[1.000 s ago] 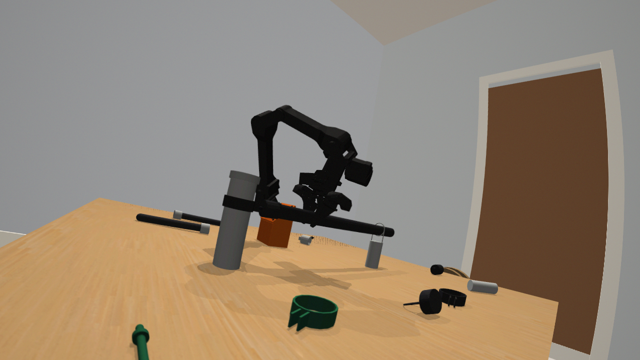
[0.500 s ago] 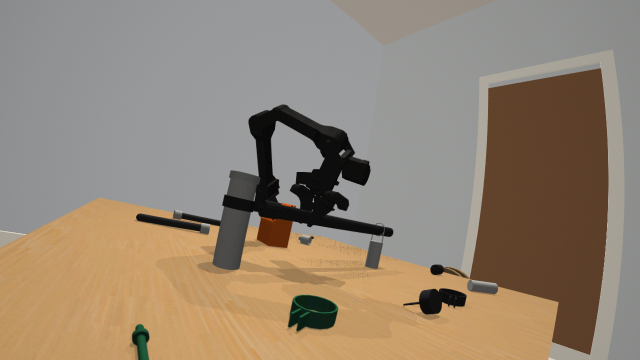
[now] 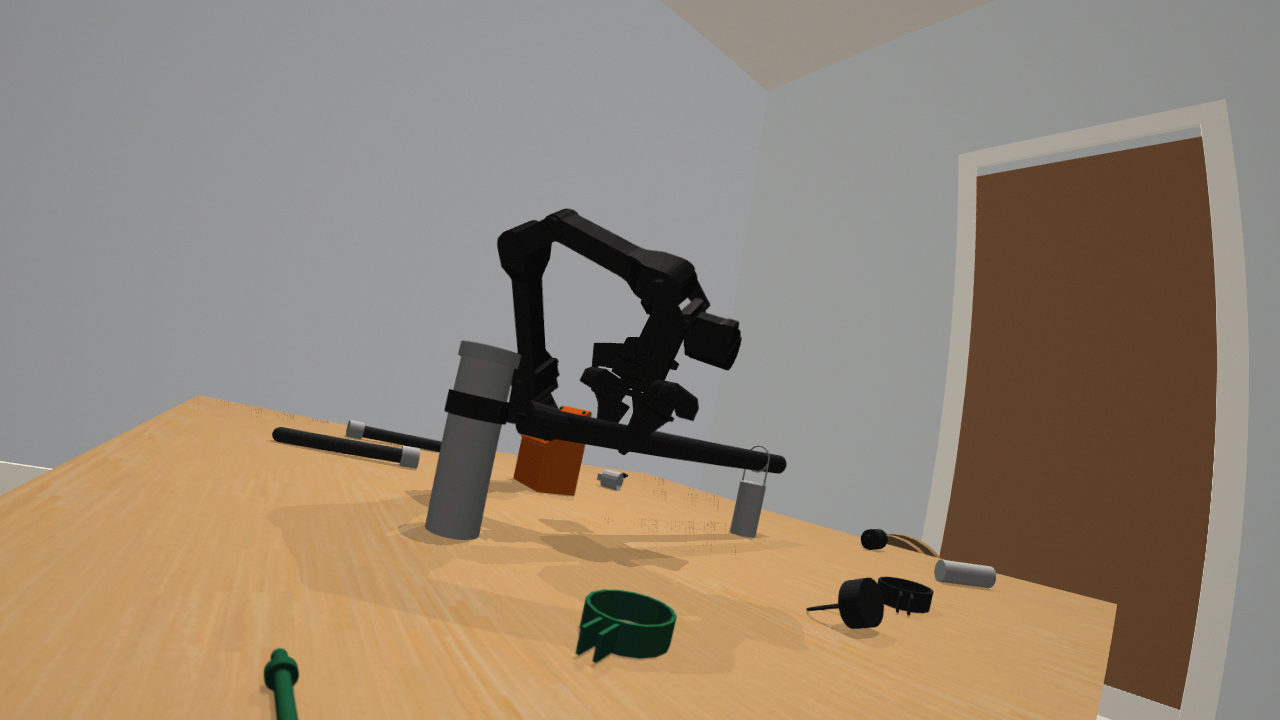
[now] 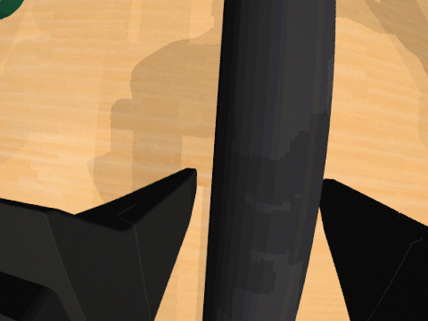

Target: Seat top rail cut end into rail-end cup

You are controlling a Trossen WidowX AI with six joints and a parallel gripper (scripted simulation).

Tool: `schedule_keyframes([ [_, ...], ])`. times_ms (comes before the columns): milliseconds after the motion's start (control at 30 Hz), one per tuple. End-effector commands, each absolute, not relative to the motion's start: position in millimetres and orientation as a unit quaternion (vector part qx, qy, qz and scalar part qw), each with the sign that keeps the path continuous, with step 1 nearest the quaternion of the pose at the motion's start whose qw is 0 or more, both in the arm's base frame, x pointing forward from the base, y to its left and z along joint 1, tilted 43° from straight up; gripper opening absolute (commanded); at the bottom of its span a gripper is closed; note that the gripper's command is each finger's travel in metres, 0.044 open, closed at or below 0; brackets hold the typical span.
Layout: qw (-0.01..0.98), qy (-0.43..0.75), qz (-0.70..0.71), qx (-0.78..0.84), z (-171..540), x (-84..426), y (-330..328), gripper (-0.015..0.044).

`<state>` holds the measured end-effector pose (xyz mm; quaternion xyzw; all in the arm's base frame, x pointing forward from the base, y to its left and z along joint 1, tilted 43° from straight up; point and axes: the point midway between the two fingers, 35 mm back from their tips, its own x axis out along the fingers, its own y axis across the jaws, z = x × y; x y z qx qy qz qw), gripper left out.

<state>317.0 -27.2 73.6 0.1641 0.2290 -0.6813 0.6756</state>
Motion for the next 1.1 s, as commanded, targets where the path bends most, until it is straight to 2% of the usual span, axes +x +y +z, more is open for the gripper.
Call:
schedule_keyframes([
  [0, 0.676, 0.229, -0.681, 0.167, 73, 317, -20, 0.0341],
  [133, 0.675, 0.230, -0.680, 0.167, 74, 317, -1, 0.0440],
  [600, 0.700, 0.255, -0.648, 0.159, 94, 313, 58, 0.0440],
  [1067, 0.701, 0.256, -0.647, 0.158, 95, 312, 59, 0.0440],
])
